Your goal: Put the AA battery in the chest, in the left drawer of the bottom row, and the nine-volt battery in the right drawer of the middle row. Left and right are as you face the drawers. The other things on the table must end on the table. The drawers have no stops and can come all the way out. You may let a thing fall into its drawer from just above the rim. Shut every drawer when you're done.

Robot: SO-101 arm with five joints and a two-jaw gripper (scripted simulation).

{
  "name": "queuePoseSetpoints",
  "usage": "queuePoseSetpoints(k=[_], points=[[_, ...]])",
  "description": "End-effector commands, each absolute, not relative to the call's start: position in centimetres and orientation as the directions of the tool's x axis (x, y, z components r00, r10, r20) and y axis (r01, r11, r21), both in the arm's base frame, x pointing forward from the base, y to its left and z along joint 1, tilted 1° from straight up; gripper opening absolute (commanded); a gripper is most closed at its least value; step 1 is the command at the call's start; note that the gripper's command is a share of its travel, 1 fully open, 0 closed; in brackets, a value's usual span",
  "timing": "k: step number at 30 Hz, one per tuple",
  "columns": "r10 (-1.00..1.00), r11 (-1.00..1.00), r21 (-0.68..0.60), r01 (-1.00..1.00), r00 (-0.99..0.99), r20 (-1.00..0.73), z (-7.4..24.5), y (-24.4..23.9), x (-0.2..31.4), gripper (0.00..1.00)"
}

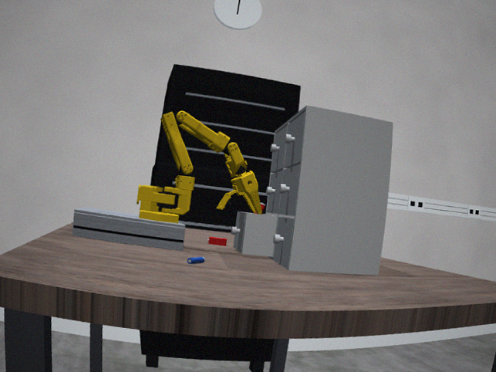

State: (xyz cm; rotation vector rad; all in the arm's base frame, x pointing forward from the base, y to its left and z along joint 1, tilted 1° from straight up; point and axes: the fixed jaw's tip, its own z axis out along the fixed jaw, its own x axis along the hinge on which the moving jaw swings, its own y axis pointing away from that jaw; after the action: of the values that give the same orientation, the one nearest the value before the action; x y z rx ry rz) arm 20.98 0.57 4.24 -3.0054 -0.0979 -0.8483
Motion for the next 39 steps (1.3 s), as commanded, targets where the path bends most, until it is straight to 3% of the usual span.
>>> queuePoseSetpoints(k=[1,39], points=[[0.058,-0.998,-0.004,0.069,0.859,0.508,3.77,0.77,20.69,0.00],[0.058,-0.998,-0.004,0.069,0.859,0.508,3.77,0.77,20.69,0.18]])
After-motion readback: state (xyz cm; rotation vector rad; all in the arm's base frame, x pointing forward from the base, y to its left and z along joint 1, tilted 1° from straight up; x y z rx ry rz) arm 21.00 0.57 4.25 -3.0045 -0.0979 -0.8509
